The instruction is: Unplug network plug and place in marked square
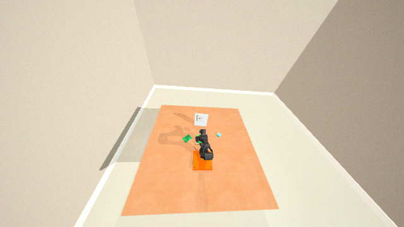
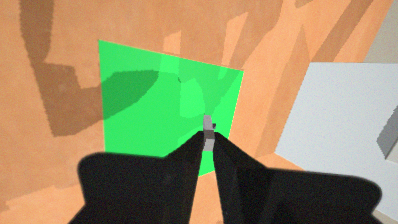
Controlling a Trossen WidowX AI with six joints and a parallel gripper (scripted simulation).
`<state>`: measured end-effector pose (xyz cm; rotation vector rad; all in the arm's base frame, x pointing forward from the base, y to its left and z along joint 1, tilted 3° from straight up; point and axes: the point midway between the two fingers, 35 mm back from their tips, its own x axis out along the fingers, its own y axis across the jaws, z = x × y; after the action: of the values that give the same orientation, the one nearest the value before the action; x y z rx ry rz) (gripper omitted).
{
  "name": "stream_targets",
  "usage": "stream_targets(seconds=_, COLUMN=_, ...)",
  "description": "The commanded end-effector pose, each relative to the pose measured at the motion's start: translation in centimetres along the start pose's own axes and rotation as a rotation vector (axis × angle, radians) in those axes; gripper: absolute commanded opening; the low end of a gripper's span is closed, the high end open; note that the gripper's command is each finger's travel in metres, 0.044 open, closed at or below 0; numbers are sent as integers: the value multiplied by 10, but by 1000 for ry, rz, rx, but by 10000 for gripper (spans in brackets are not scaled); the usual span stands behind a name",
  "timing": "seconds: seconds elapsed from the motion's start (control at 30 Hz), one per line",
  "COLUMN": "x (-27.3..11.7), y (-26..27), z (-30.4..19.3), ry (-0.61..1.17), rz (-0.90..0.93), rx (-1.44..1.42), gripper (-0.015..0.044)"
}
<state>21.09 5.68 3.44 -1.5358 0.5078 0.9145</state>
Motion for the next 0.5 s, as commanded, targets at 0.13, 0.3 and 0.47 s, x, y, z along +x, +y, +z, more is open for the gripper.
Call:
stream_targets(seconds=0.13, x=3, y=1, z=1, ry=4, rz=8, rx=6, gripper=0)
stream_targets(seconds=0.3, x=2, y=0, z=1, ry=0, rz=0, rx=0, gripper=0)
stream_targets(seconds=0.47, x=2, y=0, z=1, ry=0, rz=0, rx=0, gripper=53)
